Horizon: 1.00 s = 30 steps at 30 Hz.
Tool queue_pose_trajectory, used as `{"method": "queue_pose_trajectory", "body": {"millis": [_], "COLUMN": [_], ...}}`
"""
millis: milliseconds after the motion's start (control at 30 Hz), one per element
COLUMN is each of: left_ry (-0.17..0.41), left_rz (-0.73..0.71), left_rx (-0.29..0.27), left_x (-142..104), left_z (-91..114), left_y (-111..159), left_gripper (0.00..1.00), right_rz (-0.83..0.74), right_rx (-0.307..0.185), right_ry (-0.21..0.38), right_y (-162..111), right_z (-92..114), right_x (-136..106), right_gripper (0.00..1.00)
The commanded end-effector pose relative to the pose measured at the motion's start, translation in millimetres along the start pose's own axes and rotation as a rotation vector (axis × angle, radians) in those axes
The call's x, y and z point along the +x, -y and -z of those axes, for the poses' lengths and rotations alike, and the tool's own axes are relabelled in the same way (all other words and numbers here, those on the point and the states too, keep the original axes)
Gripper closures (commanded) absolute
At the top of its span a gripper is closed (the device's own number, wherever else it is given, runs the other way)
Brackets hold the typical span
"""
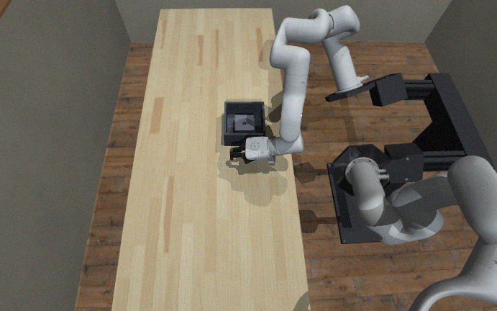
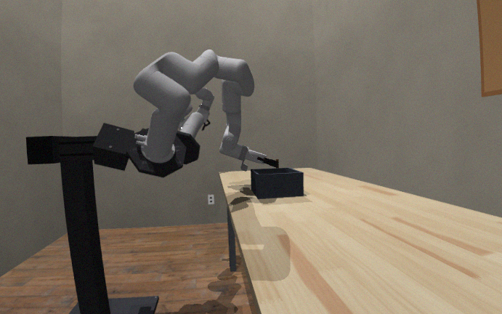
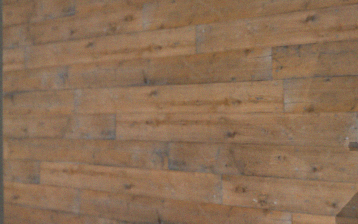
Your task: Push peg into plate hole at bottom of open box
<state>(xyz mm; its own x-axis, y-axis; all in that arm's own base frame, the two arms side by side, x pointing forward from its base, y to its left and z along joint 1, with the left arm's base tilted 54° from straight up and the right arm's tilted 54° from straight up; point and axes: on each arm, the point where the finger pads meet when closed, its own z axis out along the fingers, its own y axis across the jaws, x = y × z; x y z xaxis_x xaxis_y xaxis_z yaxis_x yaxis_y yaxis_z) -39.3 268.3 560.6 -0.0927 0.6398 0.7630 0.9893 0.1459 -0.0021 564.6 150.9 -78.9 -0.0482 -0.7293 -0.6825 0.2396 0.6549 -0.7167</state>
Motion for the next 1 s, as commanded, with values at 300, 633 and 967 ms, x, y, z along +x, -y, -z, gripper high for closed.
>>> {"method": "queue_pose_trajectory", "body": {"millis": [300,633,967], "left_ry": [-0.003,-0.003,-0.003], "left_rz": [0.002,0.002,0.002], "left_rx": [-0.001,-0.001,-0.001], "left_x": [0.7,0.7,0.7], "left_z": [1.4,1.4,1.4], "left_y": [0.4,0.4,0.4], "left_gripper": [0.0,0.0,0.0], "right_rz": [-0.005,-0.005,-0.005], "right_rx": [-0.001,-0.001,-0.001], "right_ry": [0.007,0.007,0.007], "right_y": [-1.6,-1.6,-1.6], "right_z": [0.2,-3.1,-10.7], "right_x": [-2.3,6.7,26.9], "right_gripper": [1.0,1.0,1.0]}}
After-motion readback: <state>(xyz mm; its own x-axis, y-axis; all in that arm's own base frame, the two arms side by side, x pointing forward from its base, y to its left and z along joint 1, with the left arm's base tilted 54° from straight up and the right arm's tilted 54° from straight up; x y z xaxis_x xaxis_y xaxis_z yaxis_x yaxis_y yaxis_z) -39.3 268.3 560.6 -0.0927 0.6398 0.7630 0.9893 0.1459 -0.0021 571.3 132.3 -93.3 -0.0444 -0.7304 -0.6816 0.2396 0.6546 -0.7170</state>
